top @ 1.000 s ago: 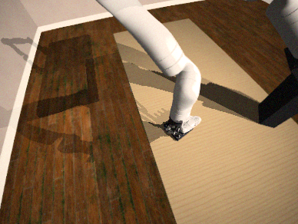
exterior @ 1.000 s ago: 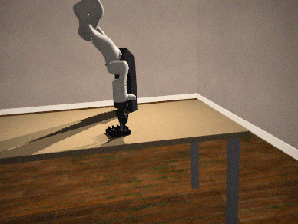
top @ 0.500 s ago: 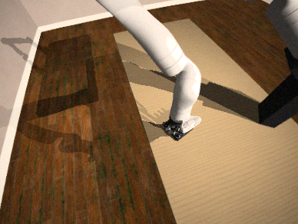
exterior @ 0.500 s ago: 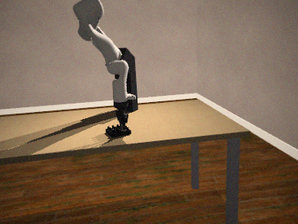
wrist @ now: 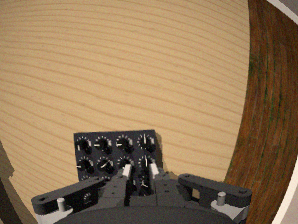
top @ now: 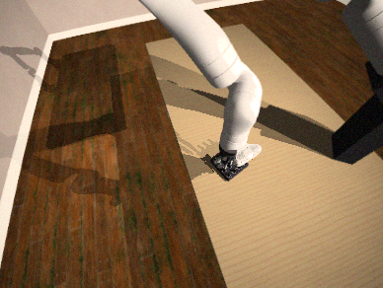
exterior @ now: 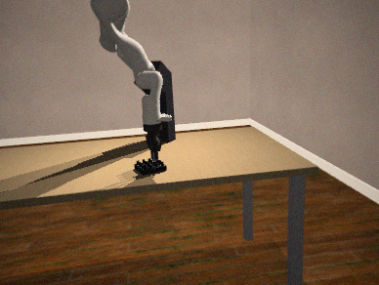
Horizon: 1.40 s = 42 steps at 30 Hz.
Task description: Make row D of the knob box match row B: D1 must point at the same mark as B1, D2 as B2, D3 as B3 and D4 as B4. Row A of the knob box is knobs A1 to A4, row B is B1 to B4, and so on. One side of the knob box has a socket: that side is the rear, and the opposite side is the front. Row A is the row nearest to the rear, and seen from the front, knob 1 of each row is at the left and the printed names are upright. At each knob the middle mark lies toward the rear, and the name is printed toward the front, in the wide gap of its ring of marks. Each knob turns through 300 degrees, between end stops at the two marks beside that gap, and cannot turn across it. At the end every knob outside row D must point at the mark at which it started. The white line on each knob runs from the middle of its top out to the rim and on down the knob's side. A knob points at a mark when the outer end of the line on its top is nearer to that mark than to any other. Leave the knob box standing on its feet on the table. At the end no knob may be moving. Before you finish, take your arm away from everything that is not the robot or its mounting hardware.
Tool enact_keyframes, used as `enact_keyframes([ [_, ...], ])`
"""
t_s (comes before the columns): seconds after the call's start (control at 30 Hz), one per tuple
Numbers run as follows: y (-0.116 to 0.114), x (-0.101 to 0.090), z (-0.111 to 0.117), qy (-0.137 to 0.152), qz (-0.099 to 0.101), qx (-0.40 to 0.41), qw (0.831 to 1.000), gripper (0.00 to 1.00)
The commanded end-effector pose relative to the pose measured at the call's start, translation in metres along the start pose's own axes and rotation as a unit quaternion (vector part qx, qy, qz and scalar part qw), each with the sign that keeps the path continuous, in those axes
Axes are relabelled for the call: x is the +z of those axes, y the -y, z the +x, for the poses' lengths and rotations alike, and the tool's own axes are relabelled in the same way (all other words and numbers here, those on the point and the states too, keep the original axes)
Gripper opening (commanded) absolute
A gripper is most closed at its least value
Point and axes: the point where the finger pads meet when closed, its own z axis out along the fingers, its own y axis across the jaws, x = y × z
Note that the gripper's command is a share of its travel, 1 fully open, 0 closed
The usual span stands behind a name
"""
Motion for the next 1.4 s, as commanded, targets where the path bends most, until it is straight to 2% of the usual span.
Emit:
enact_keyframes([
  [0.0,-0.0062,-0.0107,0.0025,-0.004,-0.007,0.000,1.000,0.19],
  [0.13,-0.0061,-0.0153,0.0025,-0.004,-0.007,0.000,1.000,0.19],
  [0.9,-0.0063,-0.0157,0.0028,-0.004,-0.007,-0.006,1.000,0.19],
  [1.37,-0.0090,-0.0145,0.0069,-0.007,-0.015,-0.100,0.995,0.19],
])
